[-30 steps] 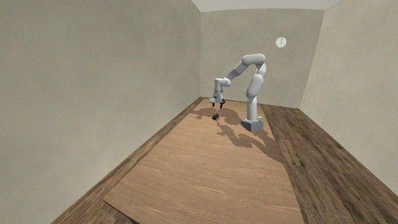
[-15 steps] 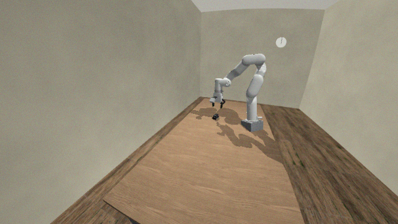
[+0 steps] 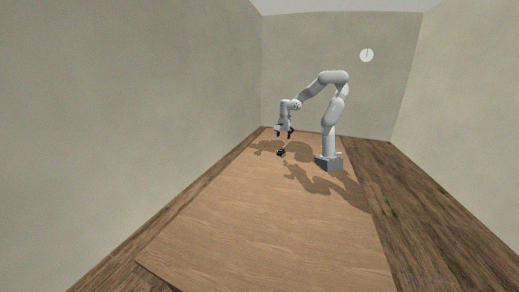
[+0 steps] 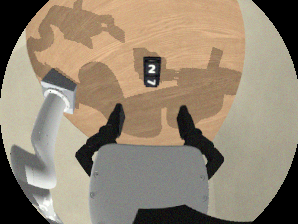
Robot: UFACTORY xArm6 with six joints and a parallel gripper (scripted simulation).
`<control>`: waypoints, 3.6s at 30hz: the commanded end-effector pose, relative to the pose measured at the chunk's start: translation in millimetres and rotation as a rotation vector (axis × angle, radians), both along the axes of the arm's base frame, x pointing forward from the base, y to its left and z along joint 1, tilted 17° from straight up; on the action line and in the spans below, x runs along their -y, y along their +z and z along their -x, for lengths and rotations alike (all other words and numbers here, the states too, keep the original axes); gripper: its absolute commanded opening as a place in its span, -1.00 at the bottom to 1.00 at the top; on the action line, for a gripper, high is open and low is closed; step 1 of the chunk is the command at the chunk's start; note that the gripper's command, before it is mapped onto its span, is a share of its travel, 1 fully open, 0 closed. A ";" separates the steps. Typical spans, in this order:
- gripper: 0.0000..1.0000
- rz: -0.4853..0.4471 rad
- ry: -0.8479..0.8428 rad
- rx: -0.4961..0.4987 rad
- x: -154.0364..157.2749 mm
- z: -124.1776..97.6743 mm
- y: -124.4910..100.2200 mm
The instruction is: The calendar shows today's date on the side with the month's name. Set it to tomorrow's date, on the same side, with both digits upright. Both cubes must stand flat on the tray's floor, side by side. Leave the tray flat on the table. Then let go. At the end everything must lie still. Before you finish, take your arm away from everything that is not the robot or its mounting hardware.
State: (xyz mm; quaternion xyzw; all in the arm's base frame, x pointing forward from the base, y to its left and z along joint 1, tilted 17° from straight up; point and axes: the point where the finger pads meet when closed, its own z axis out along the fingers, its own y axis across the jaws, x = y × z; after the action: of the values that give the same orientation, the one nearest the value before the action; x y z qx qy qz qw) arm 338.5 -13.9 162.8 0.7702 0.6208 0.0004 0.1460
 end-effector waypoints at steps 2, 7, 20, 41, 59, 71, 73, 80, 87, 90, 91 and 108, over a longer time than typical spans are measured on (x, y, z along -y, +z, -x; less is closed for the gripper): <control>1.00 0.000 0.000 0.002 -4.4 3.2 19.5; 1.00 0.000 0.000 0.002 -8.8 6.7 38.1; 1.00 0.000 0.000 0.002 -11.5 8.9 49.5; 1.00 0.000 0.000 0.002 -11.5 8.9 49.5; 1.00 0.000 0.000 0.002 -11.5 8.9 49.5; 1.00 0.000 0.000 0.002 -11.5 8.9 49.5; 1.00 0.000 0.000 0.002 -11.5 8.9 49.5; 1.00 0.000 0.000 0.002 -11.5 8.9 49.5; 1.00 0.000 0.000 0.002 -11.5 8.9 49.5; 1.00 0.000 0.000 0.002 -11.5 8.9 49.5; 1.00 0.000 0.000 0.002 -11.5 8.9 49.5; 1.00 0.000 0.000 0.002 -11.5 8.9 49.5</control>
State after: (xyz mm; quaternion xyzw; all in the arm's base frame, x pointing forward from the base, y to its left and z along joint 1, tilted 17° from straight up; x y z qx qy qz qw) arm 328.6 -2.7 210.9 0.7703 0.6209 -0.0005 0.1457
